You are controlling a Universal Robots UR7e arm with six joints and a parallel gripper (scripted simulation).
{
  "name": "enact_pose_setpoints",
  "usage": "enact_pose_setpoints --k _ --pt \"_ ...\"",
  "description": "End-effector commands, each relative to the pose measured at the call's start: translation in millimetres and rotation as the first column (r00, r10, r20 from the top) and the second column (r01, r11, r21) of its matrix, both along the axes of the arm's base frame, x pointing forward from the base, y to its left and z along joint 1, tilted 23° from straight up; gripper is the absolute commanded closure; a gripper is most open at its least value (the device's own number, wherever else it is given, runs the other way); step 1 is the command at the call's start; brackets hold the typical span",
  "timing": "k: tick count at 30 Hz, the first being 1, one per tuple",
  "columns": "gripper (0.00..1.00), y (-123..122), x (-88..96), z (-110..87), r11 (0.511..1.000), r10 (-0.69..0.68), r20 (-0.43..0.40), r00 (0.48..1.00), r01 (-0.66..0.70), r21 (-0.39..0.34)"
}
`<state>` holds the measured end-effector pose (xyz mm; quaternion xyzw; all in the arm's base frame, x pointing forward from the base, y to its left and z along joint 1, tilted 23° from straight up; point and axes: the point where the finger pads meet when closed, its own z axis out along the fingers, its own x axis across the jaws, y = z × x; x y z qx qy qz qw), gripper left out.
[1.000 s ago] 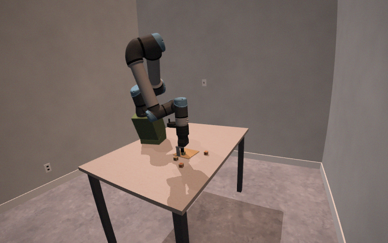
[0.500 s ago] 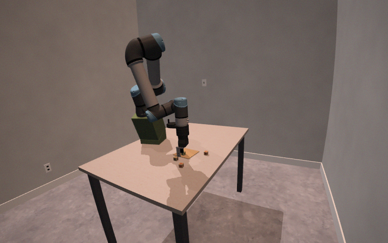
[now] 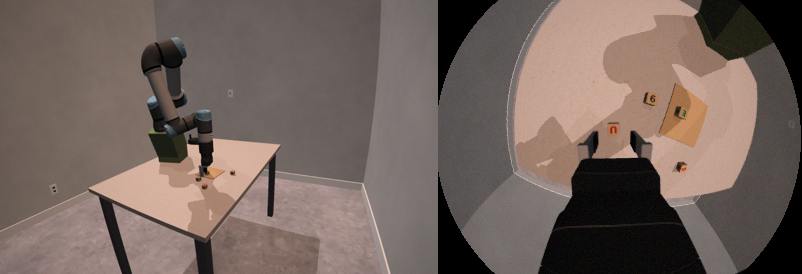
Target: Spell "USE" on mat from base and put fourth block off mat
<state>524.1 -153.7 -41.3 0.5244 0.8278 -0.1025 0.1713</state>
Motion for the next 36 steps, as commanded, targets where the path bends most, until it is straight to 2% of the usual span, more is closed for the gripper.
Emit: enact_pose_setpoints --k 1,36 --pt "0.0 0.1 0.4 0.6 1.0 0.0 0.001 1.0 0.0 0.0" --pt "0.0 -2.3 1.5 -5.2 1.0 0.001 0.001 1.0 -0.001 0.0"
